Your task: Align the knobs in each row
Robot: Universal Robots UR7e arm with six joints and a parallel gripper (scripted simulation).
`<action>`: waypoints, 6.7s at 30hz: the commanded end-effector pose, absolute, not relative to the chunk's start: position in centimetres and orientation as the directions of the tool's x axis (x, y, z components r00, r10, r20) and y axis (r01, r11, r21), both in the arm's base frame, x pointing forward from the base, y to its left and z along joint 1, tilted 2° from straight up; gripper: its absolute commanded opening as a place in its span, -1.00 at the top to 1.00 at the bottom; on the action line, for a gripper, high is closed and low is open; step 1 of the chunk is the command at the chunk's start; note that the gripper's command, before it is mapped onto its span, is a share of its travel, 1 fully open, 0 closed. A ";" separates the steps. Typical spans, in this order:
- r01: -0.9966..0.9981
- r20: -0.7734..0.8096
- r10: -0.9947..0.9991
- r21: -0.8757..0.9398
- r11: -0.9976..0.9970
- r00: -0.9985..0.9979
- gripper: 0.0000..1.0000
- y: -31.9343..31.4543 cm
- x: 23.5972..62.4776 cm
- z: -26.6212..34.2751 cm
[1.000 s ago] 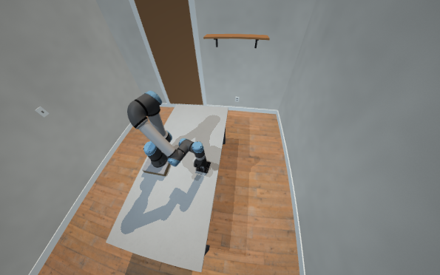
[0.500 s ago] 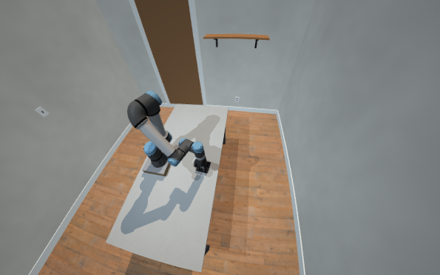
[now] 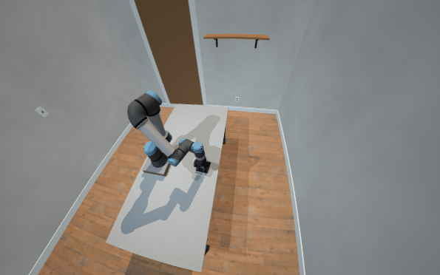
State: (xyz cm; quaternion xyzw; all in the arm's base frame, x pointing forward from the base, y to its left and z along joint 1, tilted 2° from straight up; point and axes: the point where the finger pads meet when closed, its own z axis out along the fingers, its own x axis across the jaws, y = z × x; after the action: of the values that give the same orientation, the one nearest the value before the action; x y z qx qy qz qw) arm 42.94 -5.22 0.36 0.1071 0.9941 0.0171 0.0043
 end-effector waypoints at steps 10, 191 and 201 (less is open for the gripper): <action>0.293 -0.003 0.294 0.035 0.955 -0.956 0.40 -5.2 43.0 0.4; 0.981 0.035 0.980 0.007 -0.196 0.196 0.07 -5.4 42.9 4.2; 0.981 0.035 0.981 0.007 -0.193 0.193 0.07 -5.4 42.9 4.2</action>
State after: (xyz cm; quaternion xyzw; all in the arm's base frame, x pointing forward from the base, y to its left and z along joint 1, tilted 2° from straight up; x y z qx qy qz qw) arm 42.89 -5.34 4.16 0.7726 0.6346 0.0152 -0.0089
